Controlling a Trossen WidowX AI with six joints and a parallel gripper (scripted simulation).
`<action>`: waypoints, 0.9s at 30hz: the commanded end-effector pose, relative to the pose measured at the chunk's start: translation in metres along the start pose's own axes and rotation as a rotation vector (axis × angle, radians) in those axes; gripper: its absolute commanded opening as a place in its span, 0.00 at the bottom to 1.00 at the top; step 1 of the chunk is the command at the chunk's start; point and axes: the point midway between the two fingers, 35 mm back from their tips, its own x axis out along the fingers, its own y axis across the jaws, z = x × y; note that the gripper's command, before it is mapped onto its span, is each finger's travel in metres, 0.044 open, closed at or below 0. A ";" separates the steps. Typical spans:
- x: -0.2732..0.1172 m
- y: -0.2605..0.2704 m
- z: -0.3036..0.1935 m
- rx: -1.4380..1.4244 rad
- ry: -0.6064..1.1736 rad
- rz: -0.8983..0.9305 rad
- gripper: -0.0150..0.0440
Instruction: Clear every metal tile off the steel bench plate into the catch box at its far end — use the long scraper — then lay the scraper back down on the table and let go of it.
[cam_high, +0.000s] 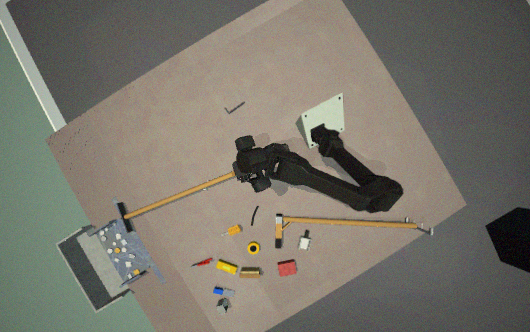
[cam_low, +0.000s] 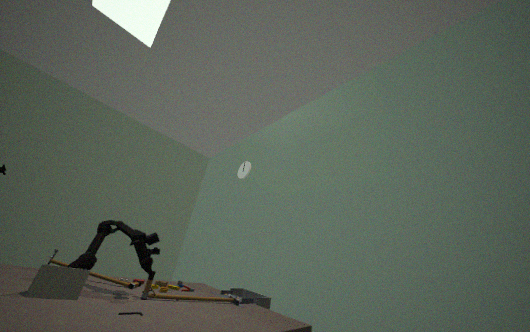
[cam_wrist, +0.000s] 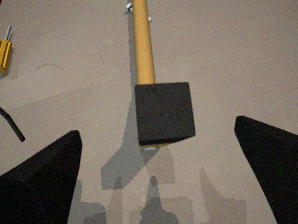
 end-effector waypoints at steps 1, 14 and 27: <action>0.007 -0.002 -0.001 0.005 0.001 -0.005 1.00; 0.028 -0.001 -0.001 0.005 -0.001 -0.004 1.00; 0.048 0.002 -0.002 0.006 -0.004 0.001 1.00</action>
